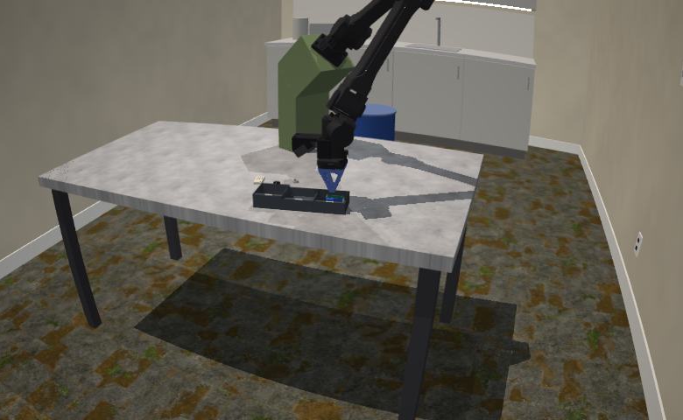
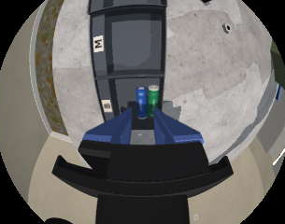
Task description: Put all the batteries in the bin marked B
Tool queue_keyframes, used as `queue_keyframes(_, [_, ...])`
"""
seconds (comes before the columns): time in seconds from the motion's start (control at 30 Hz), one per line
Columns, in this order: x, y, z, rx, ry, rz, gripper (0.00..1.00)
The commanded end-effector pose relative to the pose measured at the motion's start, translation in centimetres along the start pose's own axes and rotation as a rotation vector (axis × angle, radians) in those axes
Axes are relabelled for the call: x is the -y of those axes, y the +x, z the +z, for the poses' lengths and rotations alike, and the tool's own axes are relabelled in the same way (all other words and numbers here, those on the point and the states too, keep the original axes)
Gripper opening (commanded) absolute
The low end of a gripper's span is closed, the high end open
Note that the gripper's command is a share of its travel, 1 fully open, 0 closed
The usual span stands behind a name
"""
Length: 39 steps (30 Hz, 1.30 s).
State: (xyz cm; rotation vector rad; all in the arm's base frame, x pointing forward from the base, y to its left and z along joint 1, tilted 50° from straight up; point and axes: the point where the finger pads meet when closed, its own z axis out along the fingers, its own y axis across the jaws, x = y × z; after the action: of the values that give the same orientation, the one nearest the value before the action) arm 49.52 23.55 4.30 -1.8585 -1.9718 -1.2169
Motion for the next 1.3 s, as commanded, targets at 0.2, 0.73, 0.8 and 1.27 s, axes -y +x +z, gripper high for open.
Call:
queue_keyframes(0.2, [-1.2,0.1,-2.4,0.001,-0.022,-0.016,0.28])
queue_keyframes(0.73, [-0.8,-0.2,-1.8,0.003,-0.021,-0.013,0.28])
queue_keyframes(0.8, [-0.8,-0.2,-1.8,0.003,-0.021,-0.013,0.28])
queue_keyframes(1.27, [-0.2,-0.3,-1.6,0.004,-0.014,-0.009,0.28])
